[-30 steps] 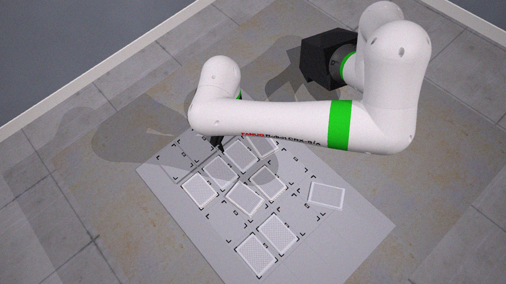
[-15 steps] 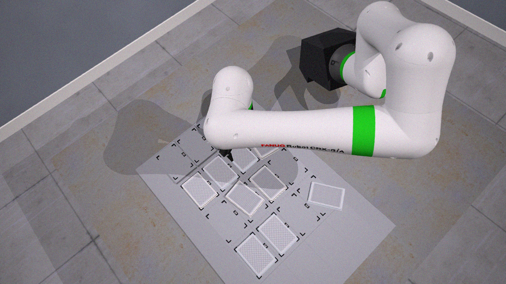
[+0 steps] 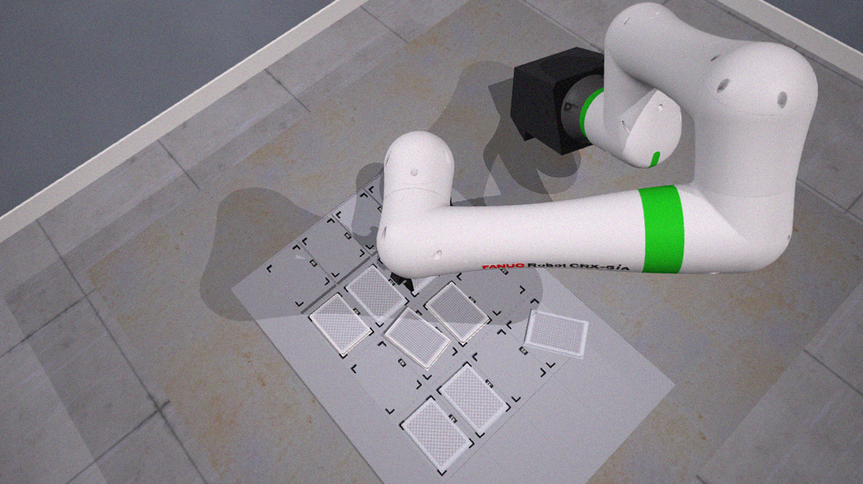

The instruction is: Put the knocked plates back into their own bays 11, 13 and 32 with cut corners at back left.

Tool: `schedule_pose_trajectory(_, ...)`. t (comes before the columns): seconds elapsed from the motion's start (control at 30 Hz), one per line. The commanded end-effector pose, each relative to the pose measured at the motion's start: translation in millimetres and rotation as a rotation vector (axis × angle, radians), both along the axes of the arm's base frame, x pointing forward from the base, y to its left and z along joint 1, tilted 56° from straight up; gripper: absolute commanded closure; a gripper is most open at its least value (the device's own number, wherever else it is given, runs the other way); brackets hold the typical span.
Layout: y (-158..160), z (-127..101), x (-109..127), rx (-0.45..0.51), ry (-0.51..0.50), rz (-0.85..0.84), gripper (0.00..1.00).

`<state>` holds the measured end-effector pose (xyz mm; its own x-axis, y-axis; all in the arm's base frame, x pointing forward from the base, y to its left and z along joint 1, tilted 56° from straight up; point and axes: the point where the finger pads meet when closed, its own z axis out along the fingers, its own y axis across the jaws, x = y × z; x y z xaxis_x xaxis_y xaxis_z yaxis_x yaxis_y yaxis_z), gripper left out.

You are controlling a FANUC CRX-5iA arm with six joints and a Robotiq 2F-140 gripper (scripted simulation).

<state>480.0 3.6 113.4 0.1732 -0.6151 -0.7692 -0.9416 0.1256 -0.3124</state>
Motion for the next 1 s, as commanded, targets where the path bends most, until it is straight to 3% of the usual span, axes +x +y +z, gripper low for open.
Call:
schedule_pose_trajectory(0.0, 10.5, 14.6, -3.0, -0.002, 0.000, -0.001, 0.00)
schedule_pose_trajectory(0.1, 17.9, 23.8, -5.1, -0.002, 0.000, -0.001, 0.00)
schedule_pose_trajectory(0.97, 17.9, 23.7, -5.1, -0.001, 0.000, -0.001, 0.00)
